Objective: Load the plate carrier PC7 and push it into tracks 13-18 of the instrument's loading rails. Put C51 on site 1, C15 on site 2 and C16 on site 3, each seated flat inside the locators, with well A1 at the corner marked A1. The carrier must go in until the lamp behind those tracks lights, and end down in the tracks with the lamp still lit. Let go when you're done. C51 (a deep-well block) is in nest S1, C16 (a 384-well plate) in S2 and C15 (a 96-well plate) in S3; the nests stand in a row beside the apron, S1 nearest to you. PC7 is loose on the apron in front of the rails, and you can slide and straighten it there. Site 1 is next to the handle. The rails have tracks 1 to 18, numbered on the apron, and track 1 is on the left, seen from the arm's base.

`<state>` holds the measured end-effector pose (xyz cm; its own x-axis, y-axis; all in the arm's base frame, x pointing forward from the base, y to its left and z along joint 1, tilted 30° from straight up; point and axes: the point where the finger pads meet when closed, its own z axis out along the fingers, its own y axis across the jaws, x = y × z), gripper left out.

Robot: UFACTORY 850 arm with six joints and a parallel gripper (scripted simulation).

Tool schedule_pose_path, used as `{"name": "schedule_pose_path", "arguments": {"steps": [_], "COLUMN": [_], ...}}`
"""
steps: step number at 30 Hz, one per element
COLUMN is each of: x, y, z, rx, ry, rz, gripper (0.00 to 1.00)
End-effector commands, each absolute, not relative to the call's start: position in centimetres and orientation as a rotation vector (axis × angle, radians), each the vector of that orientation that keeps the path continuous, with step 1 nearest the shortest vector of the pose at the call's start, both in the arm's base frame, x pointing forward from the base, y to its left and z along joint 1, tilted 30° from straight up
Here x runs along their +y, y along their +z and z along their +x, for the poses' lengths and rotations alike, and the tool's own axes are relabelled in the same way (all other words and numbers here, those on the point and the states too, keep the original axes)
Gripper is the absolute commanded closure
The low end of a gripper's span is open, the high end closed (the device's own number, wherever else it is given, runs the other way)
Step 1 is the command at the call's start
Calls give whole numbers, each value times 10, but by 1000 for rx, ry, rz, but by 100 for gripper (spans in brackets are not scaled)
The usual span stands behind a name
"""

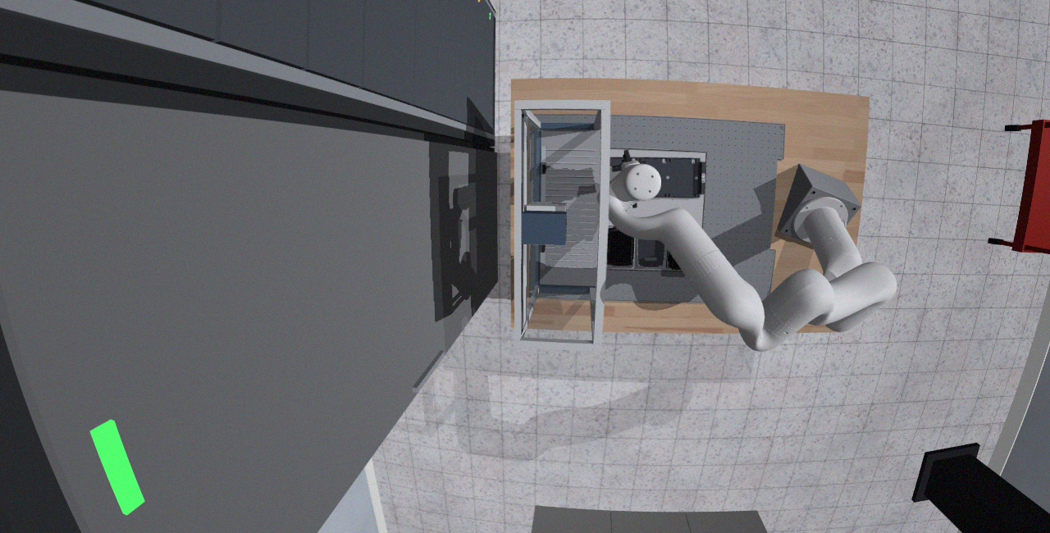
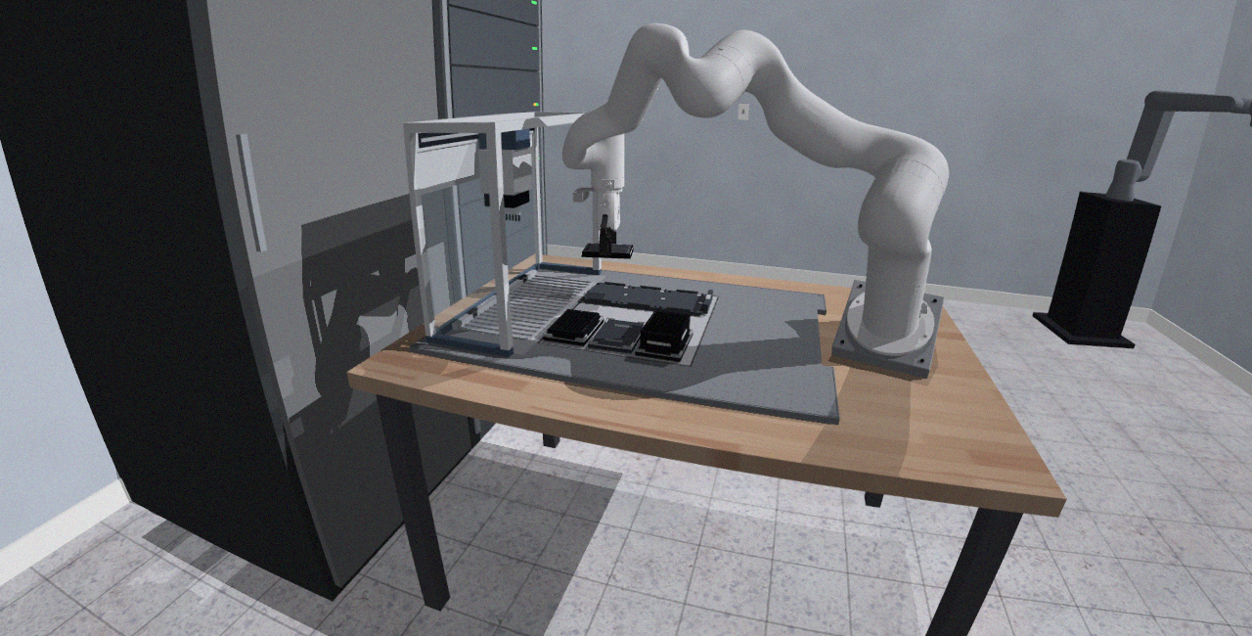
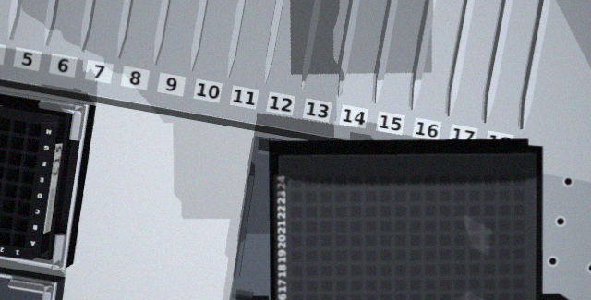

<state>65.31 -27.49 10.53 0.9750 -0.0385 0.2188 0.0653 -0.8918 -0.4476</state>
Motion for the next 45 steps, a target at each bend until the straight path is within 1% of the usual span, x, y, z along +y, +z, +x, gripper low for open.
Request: {"name": "schedule_pose_path", "arguments": {"steps": [1, 17, 19, 34, 45], "x": [-276, -276, -276, -276, -276], "y": [106, 106, 106, 106, 106], "z": [654, 654, 654, 654, 654], "rx": [-253, -922, -922, -1572, -1864], "ry": [-376, -527, -527, -657, -708], "rz": [-2655, -2565, -2565, -2323, -2156], "gripper": [100, 100, 100, 100, 100]}}
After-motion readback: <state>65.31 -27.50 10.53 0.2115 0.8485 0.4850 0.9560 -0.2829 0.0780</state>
